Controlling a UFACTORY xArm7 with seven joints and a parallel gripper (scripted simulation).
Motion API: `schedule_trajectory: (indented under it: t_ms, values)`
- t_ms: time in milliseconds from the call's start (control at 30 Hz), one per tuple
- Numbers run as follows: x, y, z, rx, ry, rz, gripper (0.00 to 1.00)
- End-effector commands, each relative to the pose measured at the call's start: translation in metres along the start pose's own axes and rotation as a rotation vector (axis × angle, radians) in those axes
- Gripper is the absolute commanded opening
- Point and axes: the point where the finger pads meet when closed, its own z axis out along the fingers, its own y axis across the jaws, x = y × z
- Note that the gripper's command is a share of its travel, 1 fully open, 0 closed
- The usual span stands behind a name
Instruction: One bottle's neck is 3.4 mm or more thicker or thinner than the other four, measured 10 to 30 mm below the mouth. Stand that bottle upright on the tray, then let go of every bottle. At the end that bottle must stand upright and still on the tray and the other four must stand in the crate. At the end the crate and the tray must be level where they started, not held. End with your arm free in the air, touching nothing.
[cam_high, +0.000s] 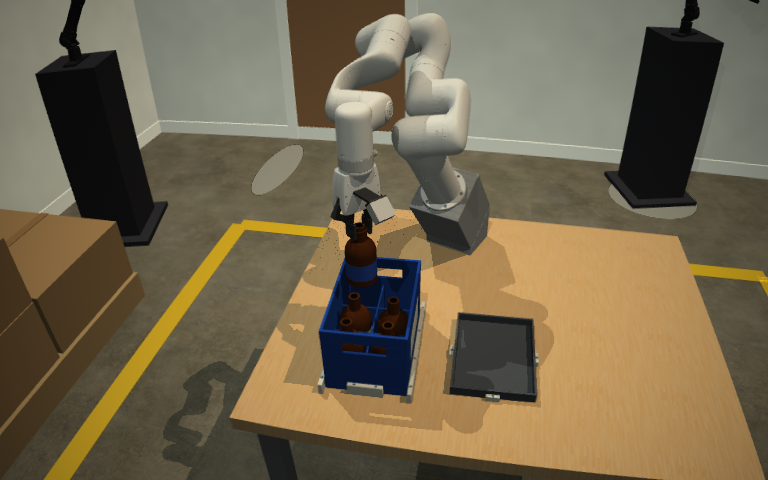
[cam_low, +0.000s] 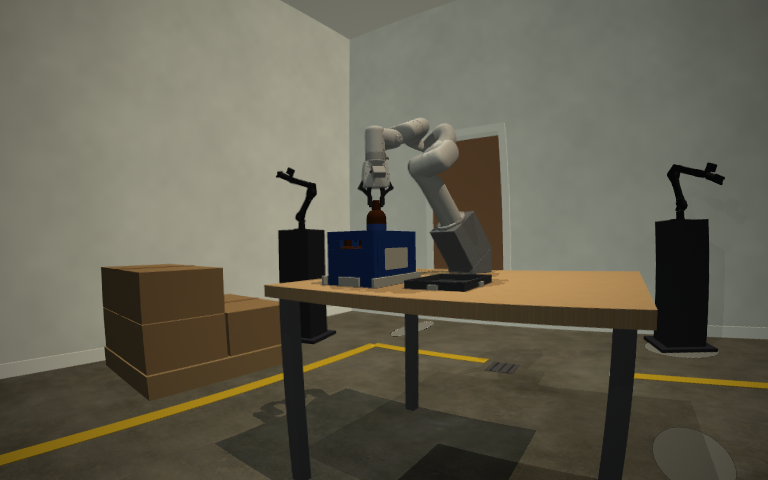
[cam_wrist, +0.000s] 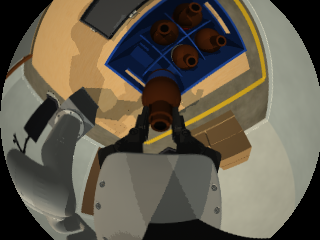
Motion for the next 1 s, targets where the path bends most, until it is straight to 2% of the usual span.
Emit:
schedule_trajectory:
  t_ms: [0, 967]
  values:
    - [0.000, 0.001, -0.005, -0.003, 0.001, 0.001, 0.00]
    - [0.000, 0.001, -0.029, -0.003, 0.001, 0.001, 0.00]
